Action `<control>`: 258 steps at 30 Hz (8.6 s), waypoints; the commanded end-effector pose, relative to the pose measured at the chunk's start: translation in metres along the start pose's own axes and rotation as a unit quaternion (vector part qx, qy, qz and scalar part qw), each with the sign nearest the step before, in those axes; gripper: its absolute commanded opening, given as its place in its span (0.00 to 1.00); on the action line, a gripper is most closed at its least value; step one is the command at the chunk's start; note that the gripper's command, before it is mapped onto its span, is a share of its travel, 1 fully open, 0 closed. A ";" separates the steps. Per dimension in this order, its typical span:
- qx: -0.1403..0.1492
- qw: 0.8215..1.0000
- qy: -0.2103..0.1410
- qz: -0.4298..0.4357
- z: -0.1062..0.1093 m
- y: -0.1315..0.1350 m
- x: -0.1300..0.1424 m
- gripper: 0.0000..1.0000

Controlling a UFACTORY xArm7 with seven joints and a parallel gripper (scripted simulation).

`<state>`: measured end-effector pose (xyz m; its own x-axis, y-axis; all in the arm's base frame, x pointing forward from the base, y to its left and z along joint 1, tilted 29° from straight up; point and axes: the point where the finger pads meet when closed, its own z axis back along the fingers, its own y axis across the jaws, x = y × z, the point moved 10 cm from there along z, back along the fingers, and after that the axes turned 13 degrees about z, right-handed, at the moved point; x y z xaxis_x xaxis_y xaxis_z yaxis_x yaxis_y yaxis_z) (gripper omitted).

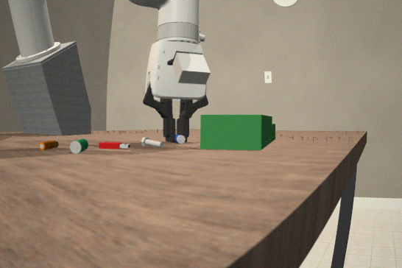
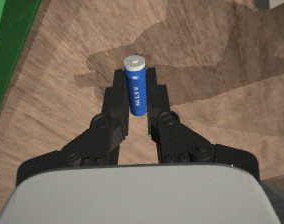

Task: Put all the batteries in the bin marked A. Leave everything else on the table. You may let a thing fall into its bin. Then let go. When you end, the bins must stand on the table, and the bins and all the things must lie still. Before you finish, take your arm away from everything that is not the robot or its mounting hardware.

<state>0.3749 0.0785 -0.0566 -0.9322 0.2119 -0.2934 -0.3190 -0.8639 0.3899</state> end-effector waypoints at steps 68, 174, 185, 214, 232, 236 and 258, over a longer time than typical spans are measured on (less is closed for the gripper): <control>-0.001 1.000 0.001 0.000 0.068 -0.002 -0.012 0.00; -0.002 0.926 0.001 -0.376 0.017 -0.015 -0.120 0.28; -0.002 0.927 0.001 -0.376 0.029 -0.015 -0.120 0.28; -0.002 0.936 0.001 -0.353 0.068 -0.007 -0.118 0.23; -0.001 0.975 0.001 -0.222 0.069 0.122 -0.083 0.23; -0.001 0.975 0.001 -0.222 0.070 0.154 -0.074 0.23; 0.000 0.975 0.001 -0.223 0.071 0.247 -0.049 0.23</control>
<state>0.3293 -0.1131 0.1146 -0.7006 0.5661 -0.4345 -0.6929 -0.6853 0.2243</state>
